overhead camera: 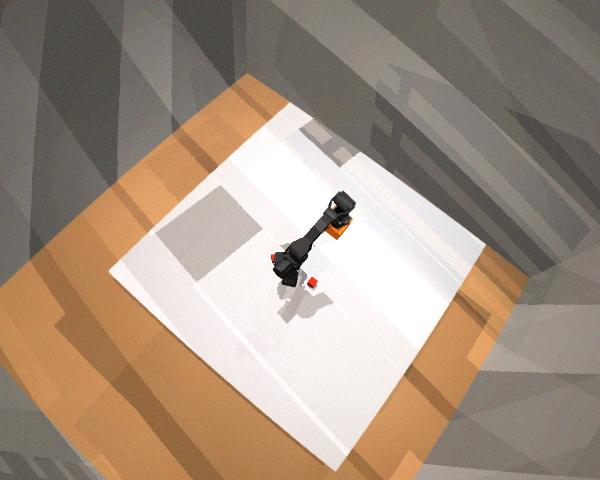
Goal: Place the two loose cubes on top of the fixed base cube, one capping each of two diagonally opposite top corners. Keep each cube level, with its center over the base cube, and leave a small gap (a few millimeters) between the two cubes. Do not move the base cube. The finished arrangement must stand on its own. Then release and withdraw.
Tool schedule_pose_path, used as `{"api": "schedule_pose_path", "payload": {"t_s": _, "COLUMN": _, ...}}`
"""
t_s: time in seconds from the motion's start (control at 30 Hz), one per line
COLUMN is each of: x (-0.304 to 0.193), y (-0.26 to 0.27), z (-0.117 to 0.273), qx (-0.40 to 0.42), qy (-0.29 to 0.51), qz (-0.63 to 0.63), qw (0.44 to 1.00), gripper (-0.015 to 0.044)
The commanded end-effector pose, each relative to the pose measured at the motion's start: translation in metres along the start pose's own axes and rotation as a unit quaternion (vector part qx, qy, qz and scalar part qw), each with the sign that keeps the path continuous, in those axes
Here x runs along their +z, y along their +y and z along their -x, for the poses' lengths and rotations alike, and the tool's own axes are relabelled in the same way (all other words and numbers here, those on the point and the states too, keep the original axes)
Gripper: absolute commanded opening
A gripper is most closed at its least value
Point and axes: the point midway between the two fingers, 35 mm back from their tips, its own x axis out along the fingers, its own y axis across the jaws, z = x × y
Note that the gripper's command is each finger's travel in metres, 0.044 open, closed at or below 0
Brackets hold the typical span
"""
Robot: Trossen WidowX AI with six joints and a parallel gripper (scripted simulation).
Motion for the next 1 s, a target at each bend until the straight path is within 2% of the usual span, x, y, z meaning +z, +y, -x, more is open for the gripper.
{"api": "schedule_pose_path", "payload": {"t_s": 0.0, "x": 0.000, "y": 0.002, "z": 0.012, "qx": 0.004, "qy": 0.000, "qz": -0.001, "qw": 1.000, "gripper": 0.0105}}
{"api": "schedule_pose_path", "payload": {"t_s": 0.67, "x": -0.004, "y": -0.003, "z": 0.047, "qx": -0.001, "qy": 0.005, "qz": -0.003, "qw": 1.000, "gripper": 0.0105}}
{"api": "schedule_pose_path", "payload": {"t_s": 0.97, "x": -0.022, "y": 0.007, "z": 0.038, "qx": 0.000, "qy": 0.006, "qz": 0.176, "qw": 0.984, "gripper": 0.0105}}
